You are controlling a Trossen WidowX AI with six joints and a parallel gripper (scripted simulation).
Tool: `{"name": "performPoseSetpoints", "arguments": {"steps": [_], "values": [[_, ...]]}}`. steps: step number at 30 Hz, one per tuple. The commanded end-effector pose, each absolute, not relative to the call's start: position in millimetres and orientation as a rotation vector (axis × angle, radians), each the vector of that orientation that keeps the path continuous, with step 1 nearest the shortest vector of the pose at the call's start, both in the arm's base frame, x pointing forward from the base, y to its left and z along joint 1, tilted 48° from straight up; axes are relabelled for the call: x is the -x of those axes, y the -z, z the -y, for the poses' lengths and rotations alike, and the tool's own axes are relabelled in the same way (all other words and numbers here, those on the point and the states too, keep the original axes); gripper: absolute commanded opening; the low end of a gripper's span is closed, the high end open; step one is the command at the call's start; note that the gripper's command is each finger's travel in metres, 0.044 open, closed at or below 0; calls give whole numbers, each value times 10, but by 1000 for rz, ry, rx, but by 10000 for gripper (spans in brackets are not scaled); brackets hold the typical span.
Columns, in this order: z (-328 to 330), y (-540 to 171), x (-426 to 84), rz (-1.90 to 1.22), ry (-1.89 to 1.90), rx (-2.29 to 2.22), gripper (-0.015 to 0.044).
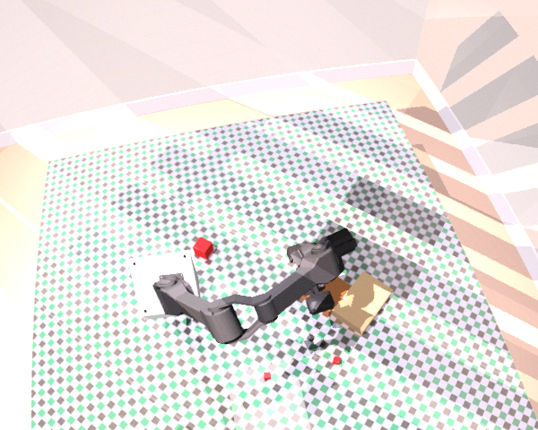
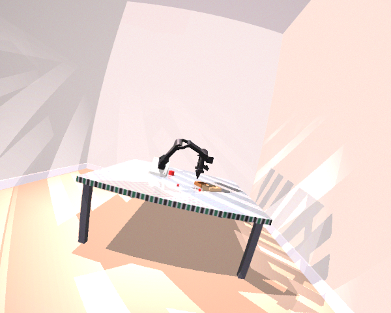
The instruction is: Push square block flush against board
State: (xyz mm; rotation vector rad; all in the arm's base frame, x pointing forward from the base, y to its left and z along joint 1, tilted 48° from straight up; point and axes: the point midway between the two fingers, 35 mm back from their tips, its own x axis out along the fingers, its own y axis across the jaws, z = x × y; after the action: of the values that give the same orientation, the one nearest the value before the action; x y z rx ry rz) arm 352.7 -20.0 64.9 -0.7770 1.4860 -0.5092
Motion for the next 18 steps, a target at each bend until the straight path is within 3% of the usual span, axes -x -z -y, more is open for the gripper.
{"name": "performPoseSetpoints", "arguments": {"steps": [1, 13, 18], "values": [[290, -751, -3532, -1524, 430, 871, 0], [474, -943, -3520, -1602, 243, 1073, 0], [860, -597, -3546, -1602, 245, 1074, 0]]}}
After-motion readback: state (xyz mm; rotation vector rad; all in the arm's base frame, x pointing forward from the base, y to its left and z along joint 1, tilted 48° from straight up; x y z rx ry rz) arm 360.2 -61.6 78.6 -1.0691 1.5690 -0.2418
